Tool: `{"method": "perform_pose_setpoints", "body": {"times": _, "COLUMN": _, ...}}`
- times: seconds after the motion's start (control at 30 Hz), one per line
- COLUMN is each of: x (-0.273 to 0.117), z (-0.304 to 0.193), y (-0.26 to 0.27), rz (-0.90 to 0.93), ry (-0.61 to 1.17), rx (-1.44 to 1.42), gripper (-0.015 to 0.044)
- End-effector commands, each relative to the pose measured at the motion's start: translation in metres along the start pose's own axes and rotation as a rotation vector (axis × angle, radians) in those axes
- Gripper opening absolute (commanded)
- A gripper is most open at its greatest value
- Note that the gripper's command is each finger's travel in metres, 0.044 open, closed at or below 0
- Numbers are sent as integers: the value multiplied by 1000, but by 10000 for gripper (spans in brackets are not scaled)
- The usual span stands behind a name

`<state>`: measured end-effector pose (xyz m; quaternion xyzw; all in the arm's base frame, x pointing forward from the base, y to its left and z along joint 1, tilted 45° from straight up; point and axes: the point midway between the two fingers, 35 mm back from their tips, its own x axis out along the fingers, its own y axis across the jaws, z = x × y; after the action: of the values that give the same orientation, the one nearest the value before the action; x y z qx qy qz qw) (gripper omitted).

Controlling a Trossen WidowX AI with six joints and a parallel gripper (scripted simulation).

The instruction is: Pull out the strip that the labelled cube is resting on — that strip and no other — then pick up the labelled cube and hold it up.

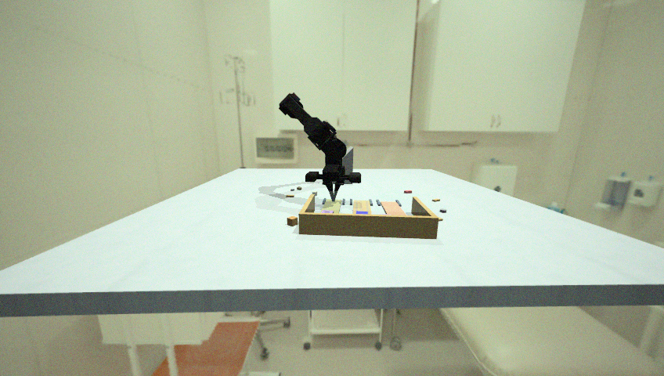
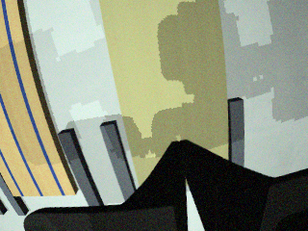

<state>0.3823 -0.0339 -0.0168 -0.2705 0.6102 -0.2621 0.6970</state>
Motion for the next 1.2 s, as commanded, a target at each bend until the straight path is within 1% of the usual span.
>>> {"method": "perform_pose_setpoints", "body": {"times": 0.0, "x": 1, "z": 0, "y": 0, "rz": -4, "ry": -1, "rx": -2, "gripper": 0}}
{"method": "perform_pose_setpoints", "body": {"times": 0.8, "x": 3, "z": 1, "y": 0, "rz": -4, "ry": -1, "rx": -2, "gripper": 0}}
{"method": "perform_pose_setpoints", "body": {"times": 1.17, "x": 4, "z": -15, "y": 0, "rz": -4, "ry": -1, "rx": -3, "gripper": 0}}
